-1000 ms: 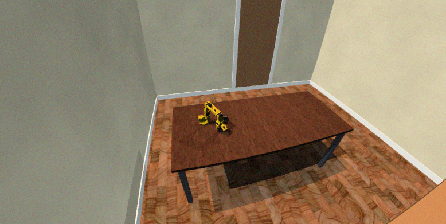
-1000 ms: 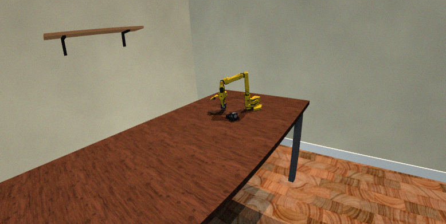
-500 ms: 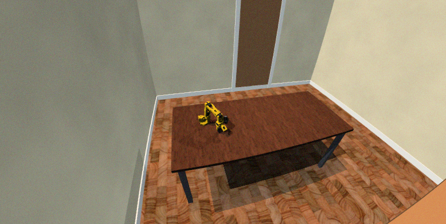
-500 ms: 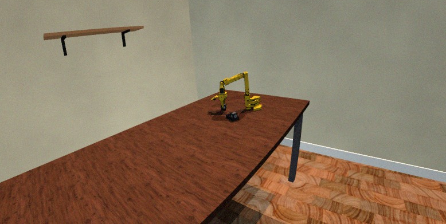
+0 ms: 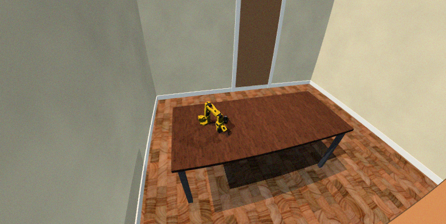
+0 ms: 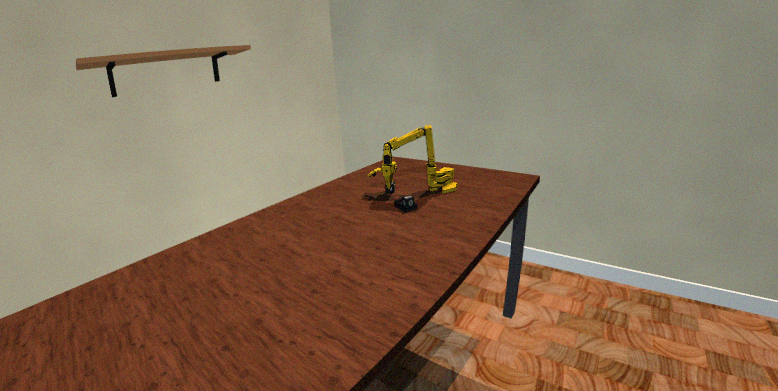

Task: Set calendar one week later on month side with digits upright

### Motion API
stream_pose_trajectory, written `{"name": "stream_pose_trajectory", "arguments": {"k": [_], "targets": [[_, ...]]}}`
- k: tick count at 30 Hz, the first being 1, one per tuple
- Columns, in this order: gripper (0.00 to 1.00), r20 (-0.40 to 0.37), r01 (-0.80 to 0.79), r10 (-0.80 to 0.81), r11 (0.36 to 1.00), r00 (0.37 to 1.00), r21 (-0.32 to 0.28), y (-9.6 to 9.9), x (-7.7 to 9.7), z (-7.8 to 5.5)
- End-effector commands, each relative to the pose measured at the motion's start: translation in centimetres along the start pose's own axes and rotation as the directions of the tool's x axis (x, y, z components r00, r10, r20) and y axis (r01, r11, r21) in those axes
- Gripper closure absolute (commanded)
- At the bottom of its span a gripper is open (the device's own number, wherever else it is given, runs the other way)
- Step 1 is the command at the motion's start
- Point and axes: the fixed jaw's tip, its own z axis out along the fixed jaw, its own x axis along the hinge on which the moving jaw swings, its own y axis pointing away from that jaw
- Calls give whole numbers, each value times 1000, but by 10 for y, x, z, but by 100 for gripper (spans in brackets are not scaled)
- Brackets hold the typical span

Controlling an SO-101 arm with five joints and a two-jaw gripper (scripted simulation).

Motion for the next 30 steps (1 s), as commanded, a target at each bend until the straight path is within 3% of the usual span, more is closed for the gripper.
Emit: {"name": "stream_pose_trajectory", "arguments": {"k": [1,9,19,30], "targets": [[100,30,-20,20,1000,999,-6,-1,-5,-1],[99,30,-20,20,1000,999,-6,-1,-5,-1],[82,30,-20,20,1000,999,-6,-1,-5,-1],[80,30,-20,20,1000,999,-6,-1,-5,-1]]}}
